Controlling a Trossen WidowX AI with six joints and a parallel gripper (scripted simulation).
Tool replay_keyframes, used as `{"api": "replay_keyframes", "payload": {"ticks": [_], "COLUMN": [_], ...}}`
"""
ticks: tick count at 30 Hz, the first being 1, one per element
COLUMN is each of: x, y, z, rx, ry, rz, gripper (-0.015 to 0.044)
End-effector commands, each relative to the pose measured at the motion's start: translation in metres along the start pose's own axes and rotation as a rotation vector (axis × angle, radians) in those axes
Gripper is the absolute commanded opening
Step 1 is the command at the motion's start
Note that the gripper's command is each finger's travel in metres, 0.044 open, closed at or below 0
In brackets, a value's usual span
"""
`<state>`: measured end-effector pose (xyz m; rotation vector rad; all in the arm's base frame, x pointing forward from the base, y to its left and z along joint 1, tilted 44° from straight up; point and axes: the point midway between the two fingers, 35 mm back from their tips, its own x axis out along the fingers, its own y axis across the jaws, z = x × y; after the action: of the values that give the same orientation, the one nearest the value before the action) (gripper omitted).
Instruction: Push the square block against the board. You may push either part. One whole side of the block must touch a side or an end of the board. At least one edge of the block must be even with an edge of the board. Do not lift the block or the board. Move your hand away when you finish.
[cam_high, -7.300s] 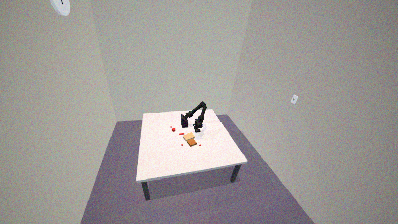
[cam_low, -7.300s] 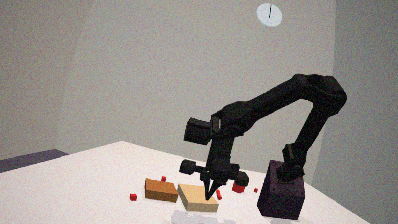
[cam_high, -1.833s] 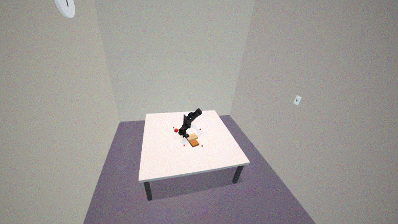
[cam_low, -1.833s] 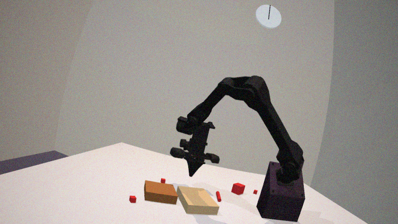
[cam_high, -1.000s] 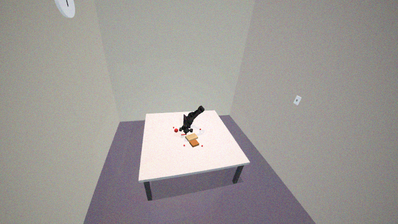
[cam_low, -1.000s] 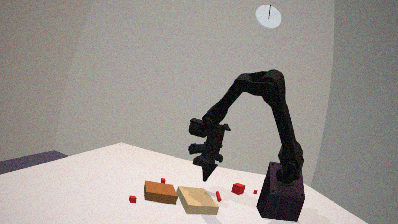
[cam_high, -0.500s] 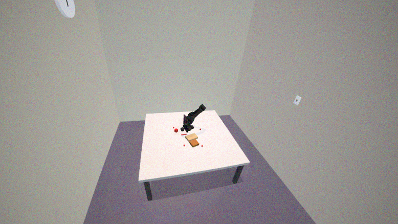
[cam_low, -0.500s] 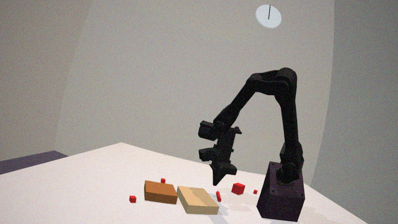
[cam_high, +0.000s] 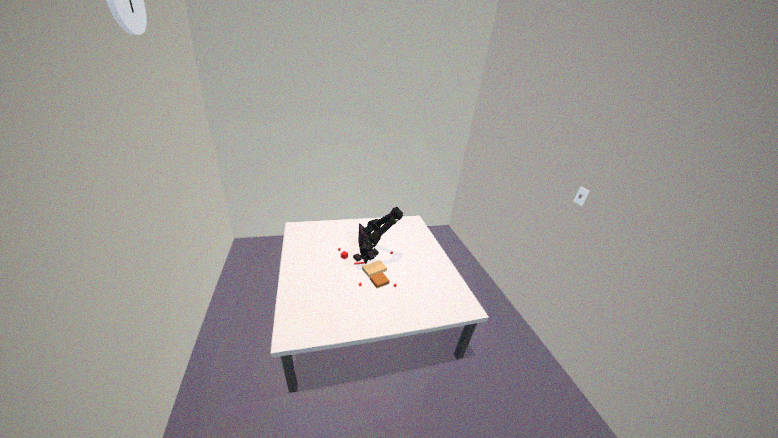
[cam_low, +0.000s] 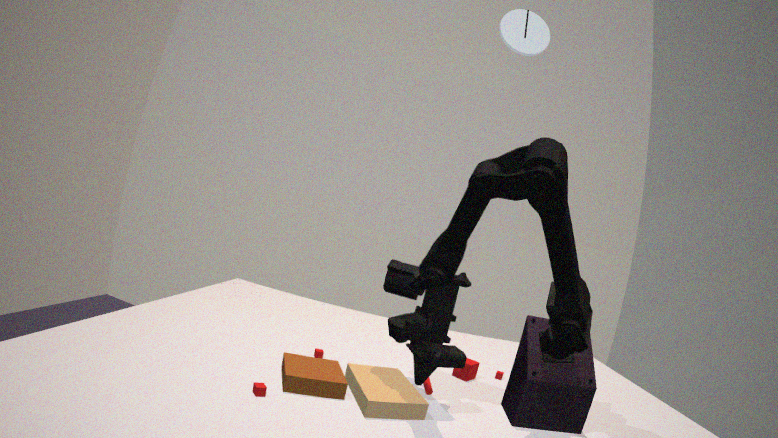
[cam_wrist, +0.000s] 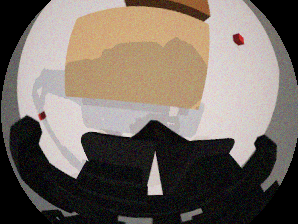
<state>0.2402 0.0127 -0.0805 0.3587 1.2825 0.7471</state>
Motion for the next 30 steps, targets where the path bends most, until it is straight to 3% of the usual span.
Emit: {"api": "replay_keyframes", "payload": {"ticks": [1,30], "x": [0.013,0.012], "y": [0.002,-0.002], "z": [-0.002,0.039], "rx": [0.009,0.008], "ry": [-0.006,-0.007], "rz": [0.007,0.005], "gripper": [0.0,0.0]}}
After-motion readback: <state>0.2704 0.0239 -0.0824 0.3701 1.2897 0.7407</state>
